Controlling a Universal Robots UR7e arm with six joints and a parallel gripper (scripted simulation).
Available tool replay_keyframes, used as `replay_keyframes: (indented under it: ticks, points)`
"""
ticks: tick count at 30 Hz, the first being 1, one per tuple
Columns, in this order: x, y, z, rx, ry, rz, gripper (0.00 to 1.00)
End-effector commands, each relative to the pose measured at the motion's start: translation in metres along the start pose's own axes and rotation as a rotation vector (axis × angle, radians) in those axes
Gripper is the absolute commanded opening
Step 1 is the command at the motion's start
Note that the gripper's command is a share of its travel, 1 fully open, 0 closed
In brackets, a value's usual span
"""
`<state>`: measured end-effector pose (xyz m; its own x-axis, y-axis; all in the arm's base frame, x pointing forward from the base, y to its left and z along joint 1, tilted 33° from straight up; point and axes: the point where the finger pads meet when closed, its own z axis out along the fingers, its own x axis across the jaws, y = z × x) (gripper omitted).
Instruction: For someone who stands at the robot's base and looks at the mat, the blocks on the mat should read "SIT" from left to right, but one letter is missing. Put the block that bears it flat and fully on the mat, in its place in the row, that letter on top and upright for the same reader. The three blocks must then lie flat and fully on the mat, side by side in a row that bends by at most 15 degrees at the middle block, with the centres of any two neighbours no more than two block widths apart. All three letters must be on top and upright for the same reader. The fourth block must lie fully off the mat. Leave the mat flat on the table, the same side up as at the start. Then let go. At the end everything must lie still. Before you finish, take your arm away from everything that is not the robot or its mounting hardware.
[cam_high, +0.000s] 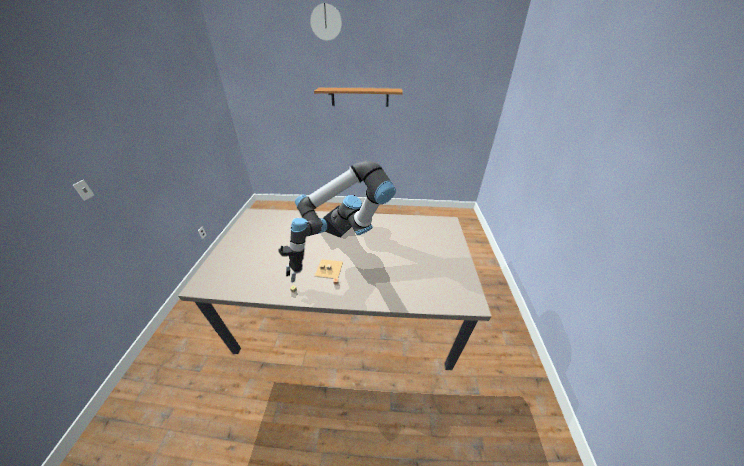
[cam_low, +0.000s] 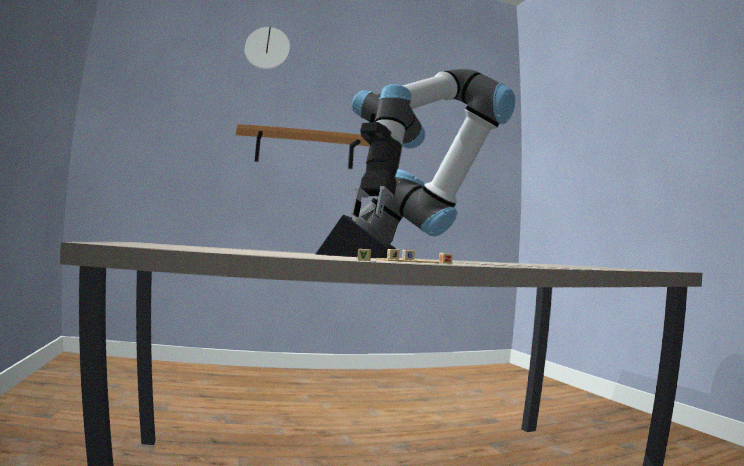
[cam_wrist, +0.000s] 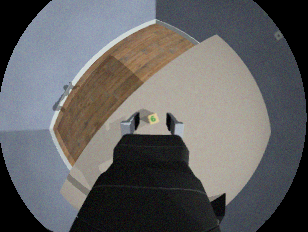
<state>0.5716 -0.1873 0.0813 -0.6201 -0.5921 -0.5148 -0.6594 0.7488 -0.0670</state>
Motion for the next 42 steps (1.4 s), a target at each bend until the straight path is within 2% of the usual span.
replay_keyframes:
  ticks: [1,9,13,23,25,27,38,40,42]
  points:
    - [0.000,-0.001,-0.001,0.001,0.000,0.000,1.00]
    - [-0.002,0.001,-0.002,-0.002,0.000,0.010,1.00]
    - [-0.012,0.012,-0.008,-0.024,-0.001,0.067,1.00]
    - [-0.055,0.072,-0.038,-0.123,0.016,0.335,1.00]
    - [-0.055,0.072,-0.038,-0.123,0.016,0.335,1.00]
    - [-0.067,0.093,-0.049,-0.153,0.029,0.418,1.00]
    - [-0.100,0.168,-0.084,-0.243,0.089,0.682,1.00]
    - [-0.104,0.179,-0.089,-0.254,0.099,0.717,1.00]
    - [-0.104,0.179,-0.089,-0.254,0.099,0.717,1.00]
